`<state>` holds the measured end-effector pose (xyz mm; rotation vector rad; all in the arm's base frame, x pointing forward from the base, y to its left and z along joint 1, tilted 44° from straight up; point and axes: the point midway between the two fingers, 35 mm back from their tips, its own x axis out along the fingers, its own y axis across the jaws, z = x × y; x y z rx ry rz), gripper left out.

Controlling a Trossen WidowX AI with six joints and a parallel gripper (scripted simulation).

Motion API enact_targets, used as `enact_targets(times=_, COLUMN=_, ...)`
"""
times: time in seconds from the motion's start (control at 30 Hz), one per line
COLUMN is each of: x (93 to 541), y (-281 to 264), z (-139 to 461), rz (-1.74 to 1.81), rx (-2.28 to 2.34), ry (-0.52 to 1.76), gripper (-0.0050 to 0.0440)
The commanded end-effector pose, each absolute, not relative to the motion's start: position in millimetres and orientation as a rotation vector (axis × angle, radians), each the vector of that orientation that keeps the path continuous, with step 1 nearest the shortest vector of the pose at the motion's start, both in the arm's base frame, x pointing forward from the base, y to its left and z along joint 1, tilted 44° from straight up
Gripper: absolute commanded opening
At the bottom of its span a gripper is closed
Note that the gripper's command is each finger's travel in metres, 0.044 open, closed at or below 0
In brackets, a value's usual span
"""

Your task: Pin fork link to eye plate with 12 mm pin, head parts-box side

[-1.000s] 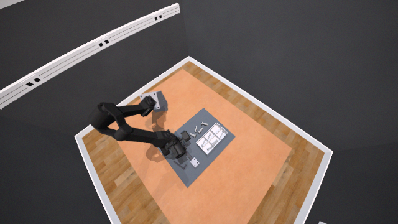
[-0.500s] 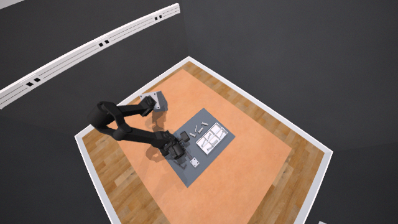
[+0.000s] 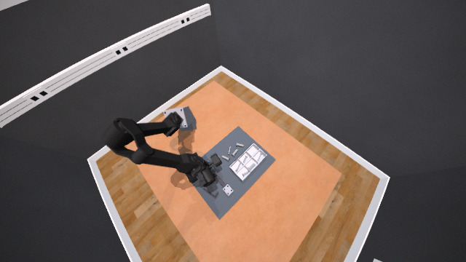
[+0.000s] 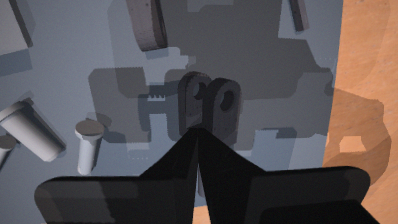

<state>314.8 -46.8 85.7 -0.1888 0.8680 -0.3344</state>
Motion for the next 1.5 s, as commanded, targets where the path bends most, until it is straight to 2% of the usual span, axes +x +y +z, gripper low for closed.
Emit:
enact_targets(times=0.0, x=314, y=-47, z=91, rz=-0.335, rx=-0.188, ry=0.853, gripper=-0.0050)
enact_targets(times=1.47, x=298, y=-35, z=115, rz=-0.335, rx=-0.182, ry=0.842, gripper=-0.0050)
